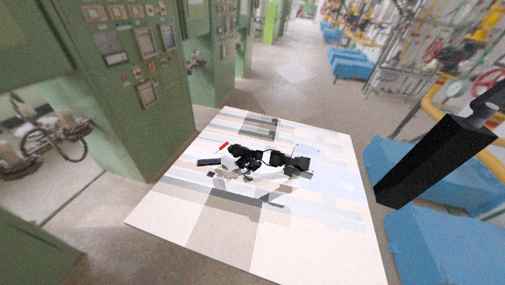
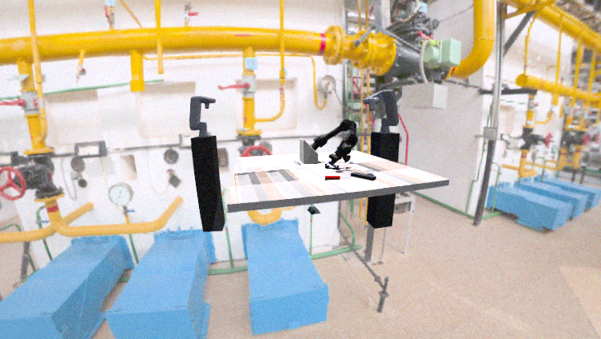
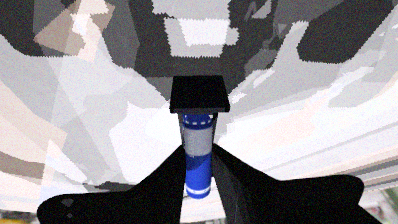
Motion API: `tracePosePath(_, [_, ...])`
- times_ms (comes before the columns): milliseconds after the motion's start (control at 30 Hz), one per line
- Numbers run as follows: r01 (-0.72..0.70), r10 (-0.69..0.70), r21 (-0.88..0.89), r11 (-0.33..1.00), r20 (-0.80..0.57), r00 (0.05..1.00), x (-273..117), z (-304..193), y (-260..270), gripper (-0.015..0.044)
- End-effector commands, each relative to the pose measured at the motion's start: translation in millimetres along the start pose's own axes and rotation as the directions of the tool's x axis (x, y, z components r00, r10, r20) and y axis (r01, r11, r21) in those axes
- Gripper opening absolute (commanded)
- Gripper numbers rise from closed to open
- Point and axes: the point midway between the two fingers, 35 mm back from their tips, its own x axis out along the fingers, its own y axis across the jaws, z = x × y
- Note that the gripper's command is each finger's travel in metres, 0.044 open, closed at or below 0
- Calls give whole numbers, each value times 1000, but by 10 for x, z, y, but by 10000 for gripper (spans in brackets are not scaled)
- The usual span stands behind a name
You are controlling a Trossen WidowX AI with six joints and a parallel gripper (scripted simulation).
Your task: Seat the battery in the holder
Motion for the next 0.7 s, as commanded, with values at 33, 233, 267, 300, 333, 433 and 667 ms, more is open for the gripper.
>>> tracePosePath(33, [4,-4,-2,1000,15,1000,-30,54,-7,63])
tracePosePath(233, [5,-5,1,1000,48,999,-14,57,-19,63])
tracePosePath(267, [5,-5,1,1000,54,999,-10,56,-21,63])
tracePosePath(300, [5,-5,2,1000,61,998,-6,55,-23,63])
tracePosePath(333, [4,-5,3,1000,67,998,-3,54,-25,63])
tracePosePath(433, [4,-4,4,1000,85,996,8,52,-31,63])
tracePosePath(667, [3,-3,6,1000,129,992,32,45,-42,63])
